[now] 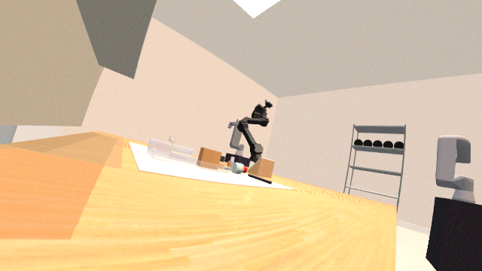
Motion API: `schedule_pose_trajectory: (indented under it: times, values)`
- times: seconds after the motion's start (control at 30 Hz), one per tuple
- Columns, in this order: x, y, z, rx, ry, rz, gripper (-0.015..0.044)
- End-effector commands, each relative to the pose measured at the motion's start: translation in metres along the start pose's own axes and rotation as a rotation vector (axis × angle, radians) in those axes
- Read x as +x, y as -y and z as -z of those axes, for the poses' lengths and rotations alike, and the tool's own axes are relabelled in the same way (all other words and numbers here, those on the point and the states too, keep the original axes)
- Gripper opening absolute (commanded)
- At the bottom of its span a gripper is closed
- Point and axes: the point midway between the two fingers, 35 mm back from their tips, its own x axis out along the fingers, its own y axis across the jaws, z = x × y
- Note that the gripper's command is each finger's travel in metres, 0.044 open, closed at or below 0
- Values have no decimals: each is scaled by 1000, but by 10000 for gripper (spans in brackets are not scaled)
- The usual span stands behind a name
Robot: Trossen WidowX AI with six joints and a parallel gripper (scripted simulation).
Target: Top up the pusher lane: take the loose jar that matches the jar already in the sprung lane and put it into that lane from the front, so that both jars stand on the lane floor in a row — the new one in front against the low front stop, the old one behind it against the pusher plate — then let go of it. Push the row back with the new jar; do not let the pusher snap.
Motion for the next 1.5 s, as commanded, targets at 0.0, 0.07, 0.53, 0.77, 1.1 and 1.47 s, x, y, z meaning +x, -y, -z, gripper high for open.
schedule_pose_trajectory:
  times: [0.0, 0.07, 0.53, 0.77, 1.1, 1.47]
  values:
    - [0, 1, 0, -3, -2, 1, 426]
    - [0, 8, 2, -24, -14, 12, 440]
    - [-18, 186, 10, -438, -273, 362, 440]
    - [-57, 290, -28, -631, -382, 647, 440]
    - [-146, 402, -131, -846, -463, 1123, 440]
    - [-272, 440, -261, -954, -445, 1686, 440]
